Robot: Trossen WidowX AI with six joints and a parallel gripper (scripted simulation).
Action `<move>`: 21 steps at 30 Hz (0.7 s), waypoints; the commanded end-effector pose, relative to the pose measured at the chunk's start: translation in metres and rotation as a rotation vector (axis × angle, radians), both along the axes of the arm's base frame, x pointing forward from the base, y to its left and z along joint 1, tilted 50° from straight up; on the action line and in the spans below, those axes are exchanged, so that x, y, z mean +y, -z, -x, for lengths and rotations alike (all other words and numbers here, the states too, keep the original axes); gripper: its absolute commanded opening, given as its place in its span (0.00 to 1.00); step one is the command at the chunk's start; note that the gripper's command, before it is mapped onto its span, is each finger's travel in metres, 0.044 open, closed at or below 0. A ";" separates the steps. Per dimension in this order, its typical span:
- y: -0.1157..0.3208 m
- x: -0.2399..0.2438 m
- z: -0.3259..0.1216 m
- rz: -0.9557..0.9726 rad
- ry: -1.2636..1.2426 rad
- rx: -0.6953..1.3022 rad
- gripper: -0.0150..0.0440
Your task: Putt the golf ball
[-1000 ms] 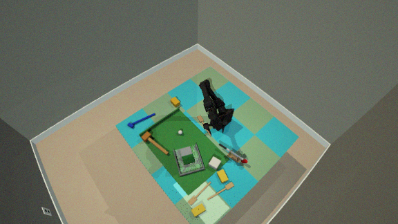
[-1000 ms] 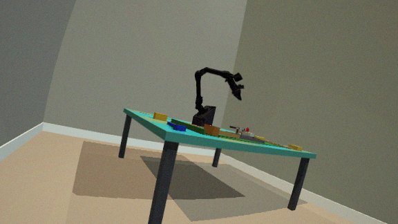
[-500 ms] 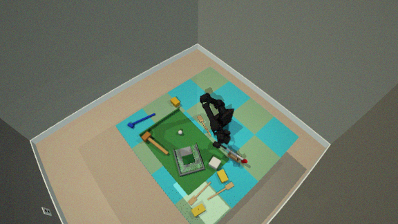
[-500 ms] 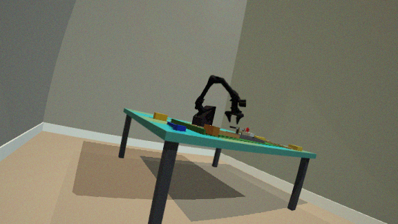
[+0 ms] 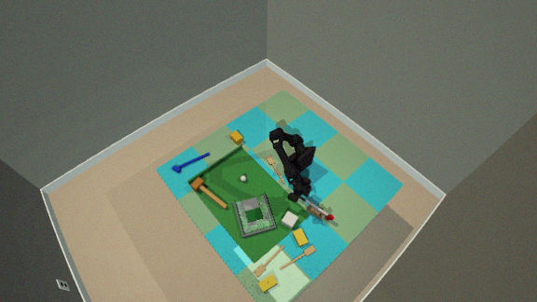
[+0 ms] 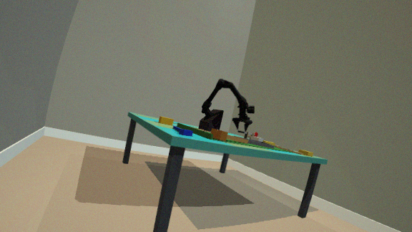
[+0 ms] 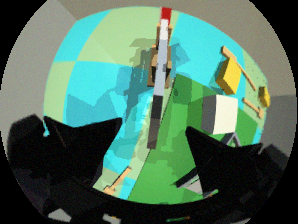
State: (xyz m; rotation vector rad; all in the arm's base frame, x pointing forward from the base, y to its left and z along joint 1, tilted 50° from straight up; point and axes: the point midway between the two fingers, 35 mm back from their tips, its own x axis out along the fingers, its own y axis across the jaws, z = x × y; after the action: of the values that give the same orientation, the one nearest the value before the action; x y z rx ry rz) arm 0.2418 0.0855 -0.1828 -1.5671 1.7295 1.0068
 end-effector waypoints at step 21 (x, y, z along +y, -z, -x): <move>0.027 -0.032 0.005 0.006 -0.008 0.000 1.00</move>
State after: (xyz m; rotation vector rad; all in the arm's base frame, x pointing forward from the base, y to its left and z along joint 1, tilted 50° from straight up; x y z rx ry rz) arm 0.2401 0.0593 -0.2062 -1.5700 1.7231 1.0027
